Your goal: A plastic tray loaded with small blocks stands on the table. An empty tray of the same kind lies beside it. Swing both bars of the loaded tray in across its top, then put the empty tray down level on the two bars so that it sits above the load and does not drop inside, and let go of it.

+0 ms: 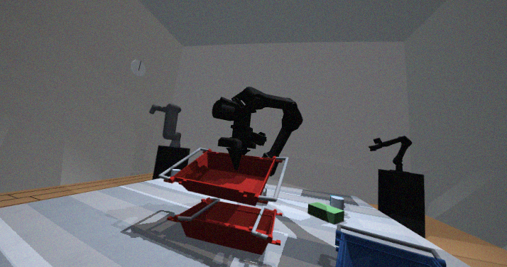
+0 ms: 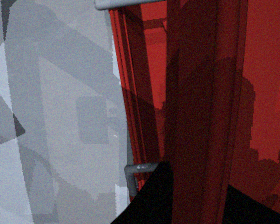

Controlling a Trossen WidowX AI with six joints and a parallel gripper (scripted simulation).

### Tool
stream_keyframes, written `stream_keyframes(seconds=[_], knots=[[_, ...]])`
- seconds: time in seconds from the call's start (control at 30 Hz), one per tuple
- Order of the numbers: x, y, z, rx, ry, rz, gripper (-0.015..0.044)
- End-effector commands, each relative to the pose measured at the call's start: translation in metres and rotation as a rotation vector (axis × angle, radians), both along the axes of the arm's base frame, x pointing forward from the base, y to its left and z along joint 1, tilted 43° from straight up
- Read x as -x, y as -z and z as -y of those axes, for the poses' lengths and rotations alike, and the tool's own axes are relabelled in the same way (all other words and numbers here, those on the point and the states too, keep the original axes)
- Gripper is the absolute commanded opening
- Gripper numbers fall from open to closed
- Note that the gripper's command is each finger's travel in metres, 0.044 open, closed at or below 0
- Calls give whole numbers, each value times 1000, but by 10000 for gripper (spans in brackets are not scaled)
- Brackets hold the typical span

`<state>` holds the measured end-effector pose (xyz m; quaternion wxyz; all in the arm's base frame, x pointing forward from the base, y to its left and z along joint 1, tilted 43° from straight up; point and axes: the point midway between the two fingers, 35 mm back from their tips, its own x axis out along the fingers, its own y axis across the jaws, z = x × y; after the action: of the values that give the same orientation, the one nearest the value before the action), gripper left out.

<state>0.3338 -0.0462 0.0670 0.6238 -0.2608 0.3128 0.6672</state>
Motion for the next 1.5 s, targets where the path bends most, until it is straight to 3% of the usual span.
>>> stream_keyframes(seconds=[0.0, 1.47], knots=[[-1, -11, -3, -10, -41, 74, 0], [-3, -13, -7, -16, -74, 102, 0]])
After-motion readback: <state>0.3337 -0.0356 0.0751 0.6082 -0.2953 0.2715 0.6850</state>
